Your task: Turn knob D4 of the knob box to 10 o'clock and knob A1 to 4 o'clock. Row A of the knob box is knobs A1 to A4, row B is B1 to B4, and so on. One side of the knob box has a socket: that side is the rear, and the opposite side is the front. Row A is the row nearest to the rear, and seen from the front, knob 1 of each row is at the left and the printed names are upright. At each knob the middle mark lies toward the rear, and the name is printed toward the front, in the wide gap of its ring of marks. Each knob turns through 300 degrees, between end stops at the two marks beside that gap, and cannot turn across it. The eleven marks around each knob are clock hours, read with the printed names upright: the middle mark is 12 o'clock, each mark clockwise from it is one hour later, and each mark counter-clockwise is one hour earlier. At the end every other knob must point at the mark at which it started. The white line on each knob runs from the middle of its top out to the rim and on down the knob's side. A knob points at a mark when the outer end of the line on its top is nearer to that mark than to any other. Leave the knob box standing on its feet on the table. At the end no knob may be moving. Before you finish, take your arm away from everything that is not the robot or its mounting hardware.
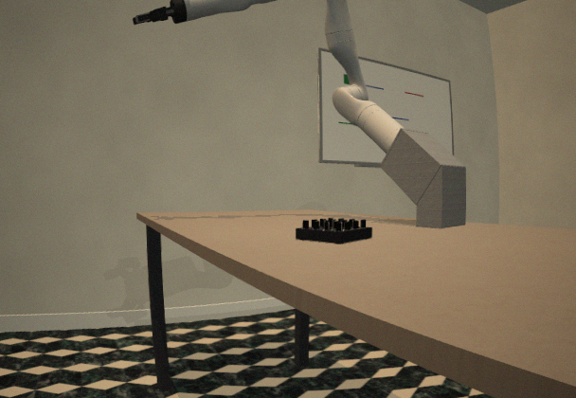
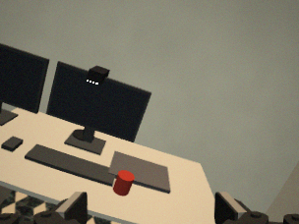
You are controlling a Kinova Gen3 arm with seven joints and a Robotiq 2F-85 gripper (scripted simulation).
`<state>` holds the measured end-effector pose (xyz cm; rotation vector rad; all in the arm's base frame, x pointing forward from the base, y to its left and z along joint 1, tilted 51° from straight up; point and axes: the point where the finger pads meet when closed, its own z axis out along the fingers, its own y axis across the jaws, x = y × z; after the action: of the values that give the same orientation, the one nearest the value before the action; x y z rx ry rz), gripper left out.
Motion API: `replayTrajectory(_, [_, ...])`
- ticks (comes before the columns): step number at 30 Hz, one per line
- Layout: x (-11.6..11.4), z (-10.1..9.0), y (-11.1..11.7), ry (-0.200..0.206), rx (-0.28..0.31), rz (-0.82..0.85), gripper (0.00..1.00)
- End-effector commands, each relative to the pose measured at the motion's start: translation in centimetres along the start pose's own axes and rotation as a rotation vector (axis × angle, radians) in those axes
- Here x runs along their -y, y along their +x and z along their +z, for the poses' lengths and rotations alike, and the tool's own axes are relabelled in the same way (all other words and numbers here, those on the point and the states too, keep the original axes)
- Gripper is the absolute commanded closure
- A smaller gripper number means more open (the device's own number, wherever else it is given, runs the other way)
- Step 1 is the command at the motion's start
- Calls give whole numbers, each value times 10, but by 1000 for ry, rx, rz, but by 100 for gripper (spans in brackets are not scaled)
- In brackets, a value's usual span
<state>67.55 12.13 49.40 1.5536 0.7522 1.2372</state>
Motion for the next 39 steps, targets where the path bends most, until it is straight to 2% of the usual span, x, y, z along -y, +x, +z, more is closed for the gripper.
replayTrajectory(1, [5,1,2,0,0,-12,0])
replayTrajectory(5, [5,1,2,0,0,-12,0])
replayTrajectory(6, [31,3,-4,22,25,-5,0])
replayTrajectory(8, [35,3,-5,25,28,-4,0])
replayTrajectory(9, [61,4,-11,47,55,2,0])
replayTrajectory(18, [175,1,-55,145,192,22,0])
replayTrajectory(20, [175,1,-55,145,192,22,0])
replayTrajectory(21, [202,-2,-68,168,229,25,0])
replayTrajectory(30, [307,-27,-133,258,396,27,0])
replayTrajectory(35, [361,-49,-176,305,500,23,0])
replayTrajectory(37, [361,-49,-176,305,500,23,0])
replayTrajectory(39, [391,-65,-202,332,565,18,0])
